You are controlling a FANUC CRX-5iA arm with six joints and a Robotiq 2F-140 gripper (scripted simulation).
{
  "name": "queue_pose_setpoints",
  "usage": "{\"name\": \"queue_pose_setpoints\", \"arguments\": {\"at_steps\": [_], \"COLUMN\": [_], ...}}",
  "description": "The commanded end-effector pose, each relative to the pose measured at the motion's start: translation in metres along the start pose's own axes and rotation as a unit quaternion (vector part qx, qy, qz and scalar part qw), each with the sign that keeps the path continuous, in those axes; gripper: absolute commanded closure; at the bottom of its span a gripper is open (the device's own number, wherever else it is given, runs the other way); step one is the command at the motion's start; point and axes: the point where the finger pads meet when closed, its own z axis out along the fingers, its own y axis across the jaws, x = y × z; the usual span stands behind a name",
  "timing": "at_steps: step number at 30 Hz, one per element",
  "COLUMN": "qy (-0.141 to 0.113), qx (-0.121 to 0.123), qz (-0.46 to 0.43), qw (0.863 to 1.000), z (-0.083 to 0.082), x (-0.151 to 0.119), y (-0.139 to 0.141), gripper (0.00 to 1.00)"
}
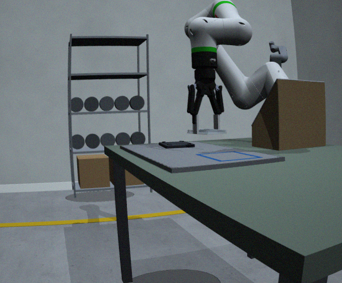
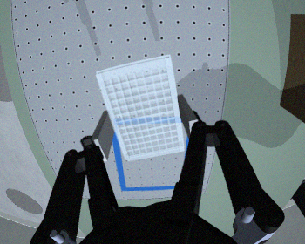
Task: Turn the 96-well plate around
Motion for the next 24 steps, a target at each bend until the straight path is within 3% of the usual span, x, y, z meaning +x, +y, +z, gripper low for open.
{"name": "queue_pose_setpoints", "arguments": {"at_steps": [1,24], "qy": [0.0,0.0], "qx": [0.0,0.0], "qz": [0.0,0.0], "qw": [1.0,1.0], "z": [0.0,0.002], "x": [-0.013,-0.076], "y": [-0.001,-0.007], "gripper": [1.0,1.0]}}
